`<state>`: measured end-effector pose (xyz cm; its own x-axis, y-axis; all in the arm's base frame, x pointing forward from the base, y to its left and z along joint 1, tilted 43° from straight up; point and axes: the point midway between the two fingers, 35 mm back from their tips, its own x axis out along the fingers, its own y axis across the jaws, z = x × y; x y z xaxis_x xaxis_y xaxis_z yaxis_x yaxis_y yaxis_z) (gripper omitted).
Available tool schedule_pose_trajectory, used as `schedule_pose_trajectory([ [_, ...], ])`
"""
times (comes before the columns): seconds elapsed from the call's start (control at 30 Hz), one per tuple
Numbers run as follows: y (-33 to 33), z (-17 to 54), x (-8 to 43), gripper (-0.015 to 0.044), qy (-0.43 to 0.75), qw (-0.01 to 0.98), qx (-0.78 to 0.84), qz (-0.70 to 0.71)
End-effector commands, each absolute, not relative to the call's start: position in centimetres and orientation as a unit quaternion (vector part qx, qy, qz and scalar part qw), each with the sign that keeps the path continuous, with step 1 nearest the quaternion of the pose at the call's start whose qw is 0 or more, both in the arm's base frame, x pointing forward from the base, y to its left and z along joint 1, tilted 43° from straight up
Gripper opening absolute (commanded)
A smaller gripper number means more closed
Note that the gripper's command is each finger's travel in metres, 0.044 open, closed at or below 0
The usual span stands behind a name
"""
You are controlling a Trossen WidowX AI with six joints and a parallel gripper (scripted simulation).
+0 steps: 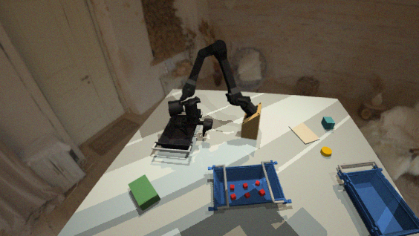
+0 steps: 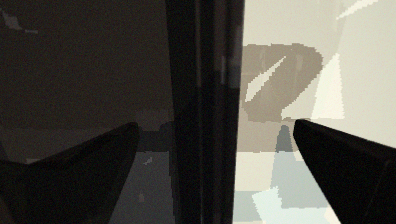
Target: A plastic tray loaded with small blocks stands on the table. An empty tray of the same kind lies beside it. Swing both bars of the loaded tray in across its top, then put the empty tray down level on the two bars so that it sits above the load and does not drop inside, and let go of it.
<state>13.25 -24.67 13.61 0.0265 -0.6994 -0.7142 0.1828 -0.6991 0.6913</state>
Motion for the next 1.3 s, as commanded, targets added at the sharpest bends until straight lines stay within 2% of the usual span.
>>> schedule_pose_trajectory([
  [0.0,-24.7,13.43,13.23,0.0381,-0.201,0.331,0.636,-0.668],
  [0.33,-24.7,13.43,13.23,0.0235,-0.201,0.331,0.636,-0.668],
  [1.27,-24.7,13.43,13.23,0.0048,-0.201,0.331,0.636,-0.668],
])
